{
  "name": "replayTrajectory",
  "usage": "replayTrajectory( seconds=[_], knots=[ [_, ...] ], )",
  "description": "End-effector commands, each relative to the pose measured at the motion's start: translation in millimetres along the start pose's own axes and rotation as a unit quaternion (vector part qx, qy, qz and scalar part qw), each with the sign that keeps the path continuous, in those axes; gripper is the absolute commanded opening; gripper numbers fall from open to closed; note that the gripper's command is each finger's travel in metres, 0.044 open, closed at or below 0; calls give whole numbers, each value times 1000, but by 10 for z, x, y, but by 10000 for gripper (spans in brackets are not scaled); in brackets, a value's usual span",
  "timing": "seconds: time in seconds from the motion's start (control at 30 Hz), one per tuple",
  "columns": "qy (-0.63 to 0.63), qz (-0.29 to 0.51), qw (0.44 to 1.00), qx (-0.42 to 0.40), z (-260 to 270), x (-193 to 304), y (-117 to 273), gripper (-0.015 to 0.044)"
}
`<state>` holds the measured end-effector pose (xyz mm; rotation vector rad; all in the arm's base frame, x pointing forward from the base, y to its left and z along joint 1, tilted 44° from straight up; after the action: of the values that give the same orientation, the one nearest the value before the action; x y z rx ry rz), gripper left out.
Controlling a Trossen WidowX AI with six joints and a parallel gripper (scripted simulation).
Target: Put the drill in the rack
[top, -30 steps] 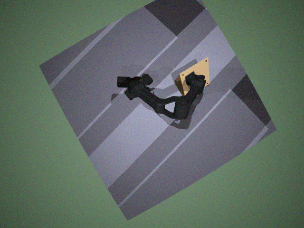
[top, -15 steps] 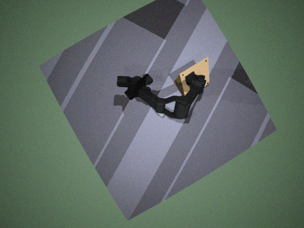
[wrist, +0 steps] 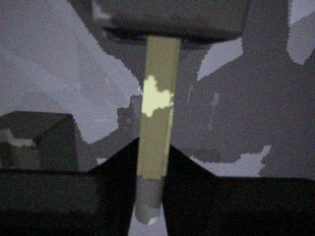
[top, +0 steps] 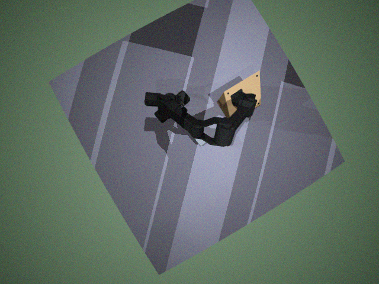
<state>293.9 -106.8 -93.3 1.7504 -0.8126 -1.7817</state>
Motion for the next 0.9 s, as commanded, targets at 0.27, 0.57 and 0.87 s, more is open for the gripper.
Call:
replayTrajectory(
  seconds=[0.27, 0.57, 0.87],
  knots=[
    [4, 3, 1000, 1, -64, 178, 13, 0],
    [4, 4, 1000, 2, -89, 314, 14, 0],
    [4, 4, 1000, 2, -104, 410, 14, 0]
  ],
)
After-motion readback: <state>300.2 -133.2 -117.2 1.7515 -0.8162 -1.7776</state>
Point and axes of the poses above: the point midway between the two fingers, 35 mm back from their tips, its own y axis back along the fingers, its own z axis across the jaws, x = y × z, the point moved 6 cm from there along y, back along the fingers, and after that the axes turned 9 degrees about -y, right-handed, at the moved point
